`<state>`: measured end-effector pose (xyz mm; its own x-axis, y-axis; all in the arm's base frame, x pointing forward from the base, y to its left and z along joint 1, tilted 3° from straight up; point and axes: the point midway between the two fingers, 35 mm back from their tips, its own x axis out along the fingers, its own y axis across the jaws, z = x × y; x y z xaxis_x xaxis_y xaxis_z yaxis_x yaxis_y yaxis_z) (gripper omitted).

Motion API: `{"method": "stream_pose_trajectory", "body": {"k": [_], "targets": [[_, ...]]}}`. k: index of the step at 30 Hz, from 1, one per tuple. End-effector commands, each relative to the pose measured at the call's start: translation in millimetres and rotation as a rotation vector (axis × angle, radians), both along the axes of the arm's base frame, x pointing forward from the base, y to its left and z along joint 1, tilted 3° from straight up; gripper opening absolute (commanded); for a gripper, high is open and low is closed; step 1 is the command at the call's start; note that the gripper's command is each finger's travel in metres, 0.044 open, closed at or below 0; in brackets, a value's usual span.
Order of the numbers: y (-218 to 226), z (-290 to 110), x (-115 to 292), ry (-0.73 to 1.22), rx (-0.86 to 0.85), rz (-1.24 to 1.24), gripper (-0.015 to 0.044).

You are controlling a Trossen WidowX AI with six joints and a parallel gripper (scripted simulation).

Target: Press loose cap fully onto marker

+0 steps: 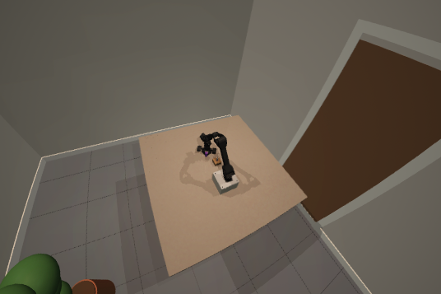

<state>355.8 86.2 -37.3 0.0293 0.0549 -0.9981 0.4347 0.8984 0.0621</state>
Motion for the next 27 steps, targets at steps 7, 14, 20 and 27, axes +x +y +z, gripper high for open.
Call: {"method": "stream_pose_trajectory", "body": {"k": [7,14,20,27], "targets": [[-3.2,32.6,0.7,0.002,0.0,-0.003,0.0],[-4.9,49.2,-0.9,0.007,0.003,-0.003,0.0],[-15.8,56.3,-10.0,0.007,0.002,-0.003,0.0],[-31.8,66.1,-25.1,0.008,0.0,-0.003,0.0]]}}
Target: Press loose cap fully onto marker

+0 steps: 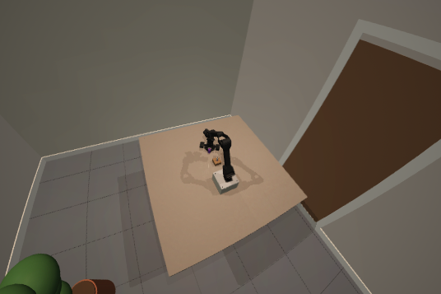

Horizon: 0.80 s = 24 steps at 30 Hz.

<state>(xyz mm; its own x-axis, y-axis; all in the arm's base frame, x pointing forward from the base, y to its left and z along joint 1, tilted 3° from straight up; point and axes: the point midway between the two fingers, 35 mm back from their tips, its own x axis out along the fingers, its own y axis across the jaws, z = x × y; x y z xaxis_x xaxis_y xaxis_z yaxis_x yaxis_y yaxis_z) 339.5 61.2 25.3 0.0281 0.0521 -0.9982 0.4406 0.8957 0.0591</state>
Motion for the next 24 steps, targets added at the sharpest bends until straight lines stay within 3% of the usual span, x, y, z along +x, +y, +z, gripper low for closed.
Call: {"method": "stream_pose_trajectory", "body": {"k": [1,24], "targets": [[-9.0,4.8,-11.1,0.007,0.003,0.004,0.0],[-51.7,26.7,-68.8,0.011,-0.001,0.004,0.0]]}}
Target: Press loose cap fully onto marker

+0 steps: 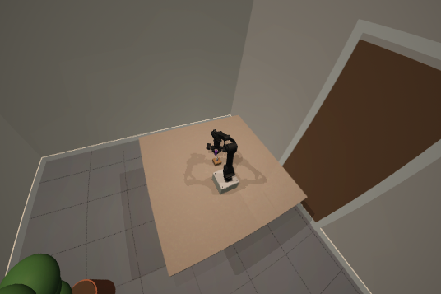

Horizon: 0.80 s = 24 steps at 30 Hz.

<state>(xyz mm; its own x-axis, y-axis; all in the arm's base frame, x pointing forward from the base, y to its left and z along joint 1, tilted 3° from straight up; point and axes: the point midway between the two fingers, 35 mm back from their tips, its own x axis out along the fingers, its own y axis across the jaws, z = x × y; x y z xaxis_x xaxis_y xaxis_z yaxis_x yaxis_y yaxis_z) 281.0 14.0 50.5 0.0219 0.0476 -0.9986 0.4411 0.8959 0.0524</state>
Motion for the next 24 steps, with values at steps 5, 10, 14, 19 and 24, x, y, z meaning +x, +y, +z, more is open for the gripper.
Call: {"method": "stream_pose_trajectory", "body": {"k": [5,10,14,19,24], "targets": [[-11.8,4.2,-23.8,0.006,0.003,0.004,0.0],[-13.8,4.5,-27.9,0.006,0.003,0.004,0.0],[-13.5,-1.0,-27.9,0.006,0.003,0.004,0.0],[-13.3,-4.0,-27.6,0.006,0.003,0.004,0.0],[-13.0,-12.0,-26.9,0.006,0.003,0.004,0.0]]}}
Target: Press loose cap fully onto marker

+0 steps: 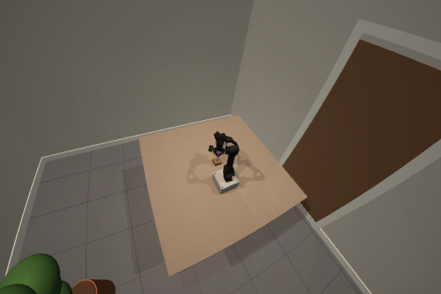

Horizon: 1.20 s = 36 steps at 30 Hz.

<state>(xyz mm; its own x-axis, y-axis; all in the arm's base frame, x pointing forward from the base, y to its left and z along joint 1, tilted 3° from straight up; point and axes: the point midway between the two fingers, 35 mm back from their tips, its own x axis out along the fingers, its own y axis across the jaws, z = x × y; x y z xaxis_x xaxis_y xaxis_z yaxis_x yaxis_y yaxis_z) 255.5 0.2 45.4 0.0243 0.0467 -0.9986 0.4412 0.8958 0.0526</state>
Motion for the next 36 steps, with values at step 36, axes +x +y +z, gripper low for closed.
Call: {"method": "stream_pose_trajectory", "body": {"k": [36], "targets": [[3.1,-48.8,-2.0,0.009,0.004,0.004,0.0]]}}
